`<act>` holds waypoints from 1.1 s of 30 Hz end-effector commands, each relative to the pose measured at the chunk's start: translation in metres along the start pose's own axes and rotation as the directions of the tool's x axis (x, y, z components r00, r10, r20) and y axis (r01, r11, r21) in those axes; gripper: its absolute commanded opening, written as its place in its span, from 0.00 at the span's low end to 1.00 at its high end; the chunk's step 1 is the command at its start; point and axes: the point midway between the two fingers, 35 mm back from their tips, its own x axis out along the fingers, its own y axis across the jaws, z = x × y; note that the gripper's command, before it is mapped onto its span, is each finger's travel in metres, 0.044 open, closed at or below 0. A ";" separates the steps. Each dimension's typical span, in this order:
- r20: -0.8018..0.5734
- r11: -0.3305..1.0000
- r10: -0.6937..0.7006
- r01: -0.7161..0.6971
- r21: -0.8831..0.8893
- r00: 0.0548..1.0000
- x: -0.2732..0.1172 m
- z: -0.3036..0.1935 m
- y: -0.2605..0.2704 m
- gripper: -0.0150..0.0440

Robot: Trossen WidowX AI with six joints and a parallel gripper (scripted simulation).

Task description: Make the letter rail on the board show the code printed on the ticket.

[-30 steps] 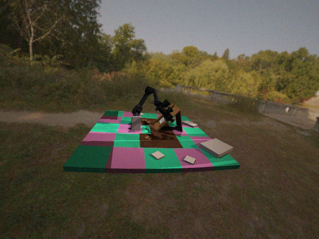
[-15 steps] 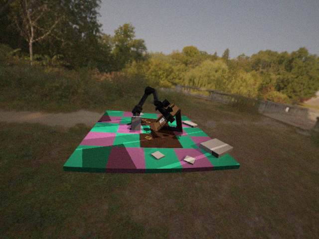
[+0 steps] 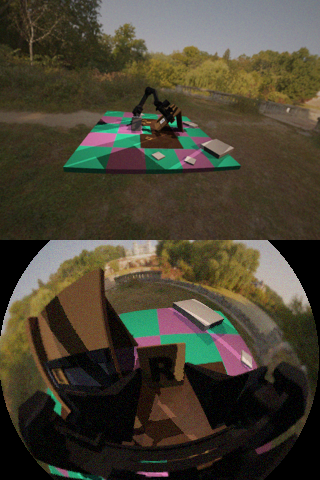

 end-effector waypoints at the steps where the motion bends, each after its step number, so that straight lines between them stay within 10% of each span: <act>1: -0.001 1.000 -0.003 0.003 0.006 1.000 0.000 -0.001 0.002 0.25; 33: -0.001 1.000 -0.003 0.003 0.007 1.000 0.000 -0.001 0.018 0.25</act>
